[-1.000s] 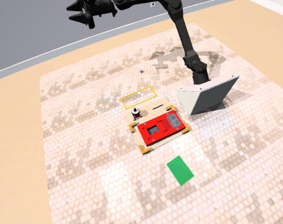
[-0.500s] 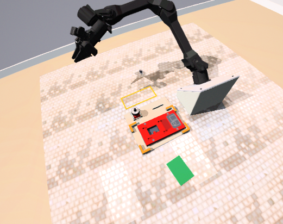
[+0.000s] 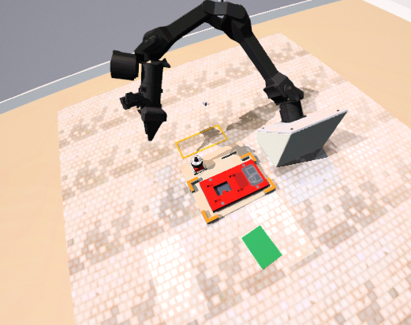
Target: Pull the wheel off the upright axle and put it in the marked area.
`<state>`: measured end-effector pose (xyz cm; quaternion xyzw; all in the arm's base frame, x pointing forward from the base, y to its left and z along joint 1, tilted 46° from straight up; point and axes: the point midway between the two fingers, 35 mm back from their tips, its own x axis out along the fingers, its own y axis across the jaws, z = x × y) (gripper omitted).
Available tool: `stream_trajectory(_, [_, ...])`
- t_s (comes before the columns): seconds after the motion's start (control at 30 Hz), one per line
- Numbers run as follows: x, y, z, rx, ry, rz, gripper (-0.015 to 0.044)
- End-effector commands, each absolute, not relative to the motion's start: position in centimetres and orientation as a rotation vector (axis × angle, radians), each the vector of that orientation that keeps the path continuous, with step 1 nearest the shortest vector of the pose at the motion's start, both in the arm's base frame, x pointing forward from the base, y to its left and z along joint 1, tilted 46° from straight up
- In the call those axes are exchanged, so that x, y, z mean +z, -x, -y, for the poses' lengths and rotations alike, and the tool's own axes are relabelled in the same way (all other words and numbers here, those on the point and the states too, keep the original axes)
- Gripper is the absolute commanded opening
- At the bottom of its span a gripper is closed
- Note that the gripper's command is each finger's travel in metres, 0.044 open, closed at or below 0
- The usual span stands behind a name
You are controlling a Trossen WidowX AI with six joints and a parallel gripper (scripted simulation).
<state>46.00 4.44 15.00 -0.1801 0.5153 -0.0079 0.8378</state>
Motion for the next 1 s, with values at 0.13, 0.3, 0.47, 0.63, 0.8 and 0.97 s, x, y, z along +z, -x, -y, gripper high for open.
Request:
stream_trajectory(0.13, [8.1,-39.4,-6.1,-0.281,0.502,-1.368,0.03])
stream_trajectory(0.3, [5.9,-35.3,-6.3,-0.484,0.683,-1.434,0.03])
stream_trajectory(0.47, [5.8,-34.8,-6.4,-0.51,0.713,-1.434,0.03])
stream_trajectory(0.63, [5.7,-35.0,-6.4,-0.51,0.713,-1.434,0.03])
stream_trajectory(0.8, [5.6,-35.7,-6.7,-0.51,0.712,-1.433,0.03])
stream_trajectory(0.97, [4.4,-36.0,-5.6,-0.509,0.712,-1.433,0.03])
